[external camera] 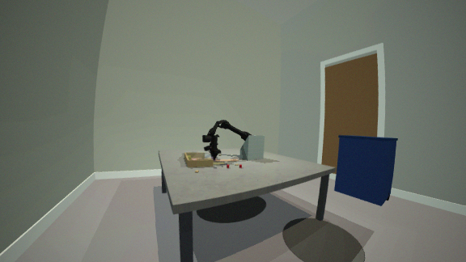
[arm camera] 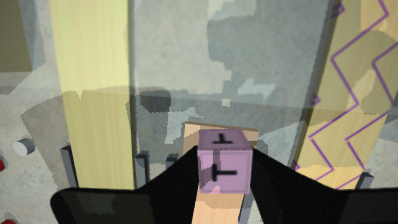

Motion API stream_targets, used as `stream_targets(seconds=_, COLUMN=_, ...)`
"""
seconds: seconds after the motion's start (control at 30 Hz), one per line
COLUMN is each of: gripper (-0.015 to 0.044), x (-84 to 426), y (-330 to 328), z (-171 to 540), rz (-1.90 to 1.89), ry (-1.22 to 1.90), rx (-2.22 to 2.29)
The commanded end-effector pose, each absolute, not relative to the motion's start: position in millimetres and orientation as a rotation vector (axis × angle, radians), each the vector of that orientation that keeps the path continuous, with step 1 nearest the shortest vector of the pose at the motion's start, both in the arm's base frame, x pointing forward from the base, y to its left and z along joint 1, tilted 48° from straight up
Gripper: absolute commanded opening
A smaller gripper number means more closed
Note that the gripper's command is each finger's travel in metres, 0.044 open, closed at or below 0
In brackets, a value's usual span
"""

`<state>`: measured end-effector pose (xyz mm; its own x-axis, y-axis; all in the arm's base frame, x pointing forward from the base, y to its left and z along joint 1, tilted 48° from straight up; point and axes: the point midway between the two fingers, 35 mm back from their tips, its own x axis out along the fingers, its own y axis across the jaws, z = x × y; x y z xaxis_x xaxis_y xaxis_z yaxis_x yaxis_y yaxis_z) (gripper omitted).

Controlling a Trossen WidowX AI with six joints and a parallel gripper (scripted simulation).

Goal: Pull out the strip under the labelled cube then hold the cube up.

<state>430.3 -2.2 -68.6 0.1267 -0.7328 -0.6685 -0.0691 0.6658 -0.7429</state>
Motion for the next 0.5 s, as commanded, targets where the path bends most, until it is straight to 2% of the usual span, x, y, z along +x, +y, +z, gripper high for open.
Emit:
stream_targets(seconds=0.0, gripper=0.0000, x=423, y=3, z=-64, rz=-0.550, ry=1.378, rx=-0.735)
stream_targets(seconds=0.47, gripper=0.0000, x=369, y=20, z=-41, rz=-0.547, ry=1.380, rx=-0.743)
